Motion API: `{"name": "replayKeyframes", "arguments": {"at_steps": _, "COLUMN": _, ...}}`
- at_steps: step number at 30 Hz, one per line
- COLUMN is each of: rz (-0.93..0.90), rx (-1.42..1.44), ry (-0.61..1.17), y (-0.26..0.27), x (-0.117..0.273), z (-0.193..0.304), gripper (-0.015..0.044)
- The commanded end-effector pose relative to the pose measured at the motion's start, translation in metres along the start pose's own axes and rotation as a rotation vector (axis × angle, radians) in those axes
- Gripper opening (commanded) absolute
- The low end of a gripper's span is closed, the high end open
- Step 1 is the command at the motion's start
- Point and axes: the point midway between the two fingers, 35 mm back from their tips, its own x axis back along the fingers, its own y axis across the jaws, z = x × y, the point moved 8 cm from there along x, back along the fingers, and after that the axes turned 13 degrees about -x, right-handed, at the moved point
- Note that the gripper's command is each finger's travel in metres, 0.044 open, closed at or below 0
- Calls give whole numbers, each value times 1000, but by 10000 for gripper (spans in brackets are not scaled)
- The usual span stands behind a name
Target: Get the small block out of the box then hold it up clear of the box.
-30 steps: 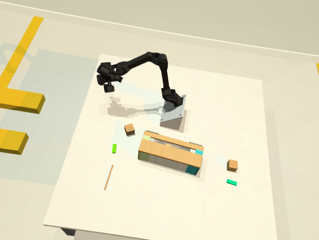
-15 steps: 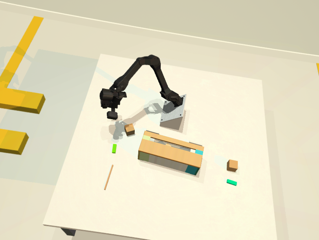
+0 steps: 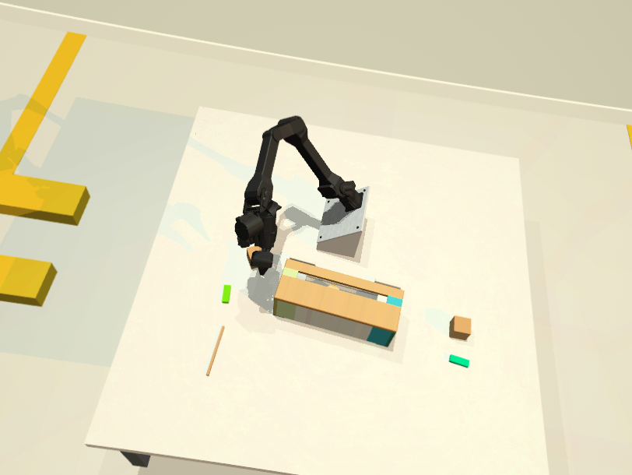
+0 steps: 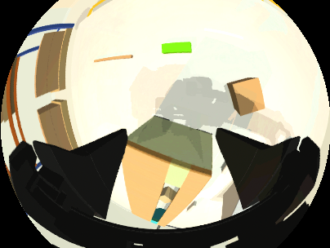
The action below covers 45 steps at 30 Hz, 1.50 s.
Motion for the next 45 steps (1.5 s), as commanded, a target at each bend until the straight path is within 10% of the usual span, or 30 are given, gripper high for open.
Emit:
{"name": "replayKeyframes", "arguments": {"at_steps": 1, "rz": 62, "rx": -80, "ry": 147, "y": 3, "x": -1, "z": 63, "gripper": 400}}
{"name": "replayKeyframes", "arguments": {"at_steps": 12, "rz": 388, "rx": -239, "ry": 220, "y": -28, "x": 0, "z": 164, "gripper": 400}}
{"name": "replayKeyframes", "arguments": {"at_steps": 45, "rz": 396, "rx": -242, "ry": 218, "y": -40, "x": -35, "z": 160, "gripper": 400}}
